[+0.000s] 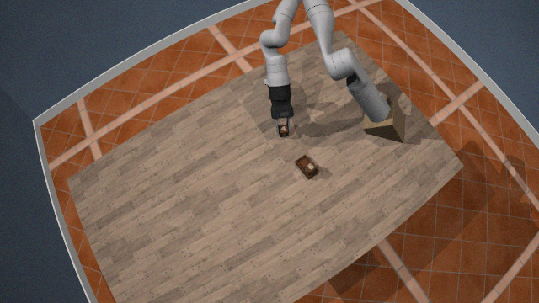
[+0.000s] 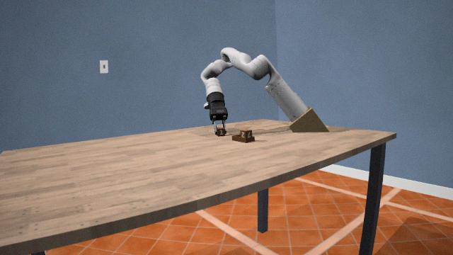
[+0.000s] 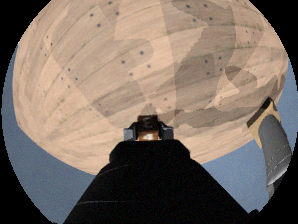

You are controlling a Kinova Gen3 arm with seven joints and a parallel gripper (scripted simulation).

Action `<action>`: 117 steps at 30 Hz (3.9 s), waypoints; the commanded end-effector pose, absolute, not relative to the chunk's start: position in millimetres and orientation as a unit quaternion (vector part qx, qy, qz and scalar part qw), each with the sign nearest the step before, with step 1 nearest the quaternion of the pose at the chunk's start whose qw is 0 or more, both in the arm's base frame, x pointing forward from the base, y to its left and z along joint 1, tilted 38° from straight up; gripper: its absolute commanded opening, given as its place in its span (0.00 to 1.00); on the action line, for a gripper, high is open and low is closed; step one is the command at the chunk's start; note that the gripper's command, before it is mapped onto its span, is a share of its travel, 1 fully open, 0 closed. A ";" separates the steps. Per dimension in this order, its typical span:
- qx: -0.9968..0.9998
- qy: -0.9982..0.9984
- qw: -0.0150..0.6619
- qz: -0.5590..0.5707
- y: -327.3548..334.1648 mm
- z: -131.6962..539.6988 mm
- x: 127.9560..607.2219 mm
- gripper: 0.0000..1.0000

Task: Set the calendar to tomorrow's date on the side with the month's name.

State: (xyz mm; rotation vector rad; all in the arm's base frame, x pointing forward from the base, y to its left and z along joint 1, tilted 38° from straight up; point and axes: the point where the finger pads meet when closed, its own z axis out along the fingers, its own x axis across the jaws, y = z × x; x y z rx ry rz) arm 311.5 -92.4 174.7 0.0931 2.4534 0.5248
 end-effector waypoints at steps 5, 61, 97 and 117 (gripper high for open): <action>0.035 0.929 0.310 0.199 -92.4 174.9 311.5 0.60; 0.035 0.929 0.310 0.199 -92.4 174.9 311.5 1.00; 0.035 0.929 0.310 0.199 -75.6 207.8 292.4 1.00; 0.035 0.929 0.310 0.198 -64.3 230.0 279.6 1.00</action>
